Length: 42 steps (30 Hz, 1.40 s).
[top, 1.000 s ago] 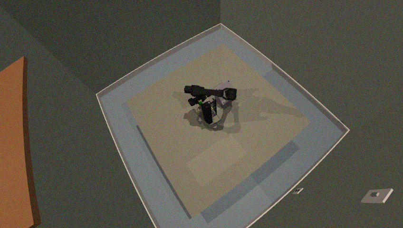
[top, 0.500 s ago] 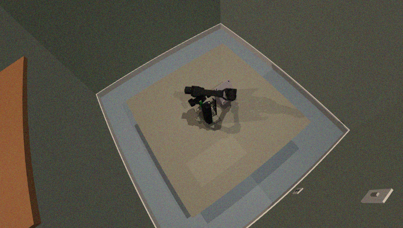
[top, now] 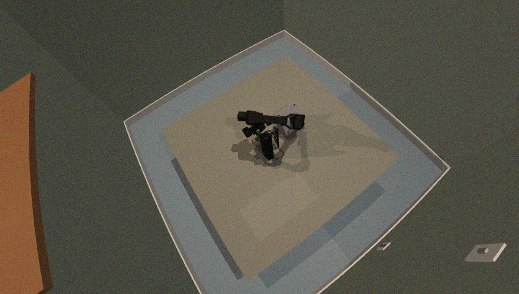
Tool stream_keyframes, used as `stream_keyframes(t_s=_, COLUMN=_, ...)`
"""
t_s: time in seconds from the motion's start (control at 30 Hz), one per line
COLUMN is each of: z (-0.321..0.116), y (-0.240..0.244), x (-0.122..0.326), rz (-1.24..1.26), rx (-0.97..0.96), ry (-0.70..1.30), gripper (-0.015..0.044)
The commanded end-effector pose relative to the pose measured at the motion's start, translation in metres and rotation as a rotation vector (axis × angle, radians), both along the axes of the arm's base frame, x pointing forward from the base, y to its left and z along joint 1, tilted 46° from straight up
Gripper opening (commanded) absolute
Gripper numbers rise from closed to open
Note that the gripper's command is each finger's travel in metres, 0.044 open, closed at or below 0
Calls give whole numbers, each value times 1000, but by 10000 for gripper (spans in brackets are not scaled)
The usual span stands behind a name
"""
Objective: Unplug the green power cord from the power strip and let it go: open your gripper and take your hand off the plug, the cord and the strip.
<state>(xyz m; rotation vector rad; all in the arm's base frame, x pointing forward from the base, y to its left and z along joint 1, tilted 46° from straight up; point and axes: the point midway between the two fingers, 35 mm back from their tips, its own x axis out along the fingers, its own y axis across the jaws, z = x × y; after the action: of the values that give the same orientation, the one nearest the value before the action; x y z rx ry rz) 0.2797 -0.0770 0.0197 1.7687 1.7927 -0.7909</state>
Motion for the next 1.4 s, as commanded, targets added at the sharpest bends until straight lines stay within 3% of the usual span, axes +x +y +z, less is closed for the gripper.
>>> stream_keyframes(t_s=0.0, z=-7, y=-9, x=1, rz=-2, rx=-12, ry=-1, gripper=0)
stream_keyframes(t_s=0.5, z=-22, y=-28, x=0, rz=-4, rx=-13, ry=0, gripper=0)
stream_keyframes(t_s=0.93, z=-19, y=-19, x=0, rz=-5, rx=-7, ry=3, gripper=341)
stream_keyframes(t_s=1.07, z=-30, y=-38, x=1, rz=-6, rx=-9, ry=2, gripper=440)
stream_keyframes(t_s=1.2, z=-51, y=-69, x=-3, rz=-6, rx=-11, ry=2, gripper=440)
stream_keyframes(t_s=1.37, z=-52, y=-71, x=-3, rz=-5, rx=-11, ry=2, gripper=440)
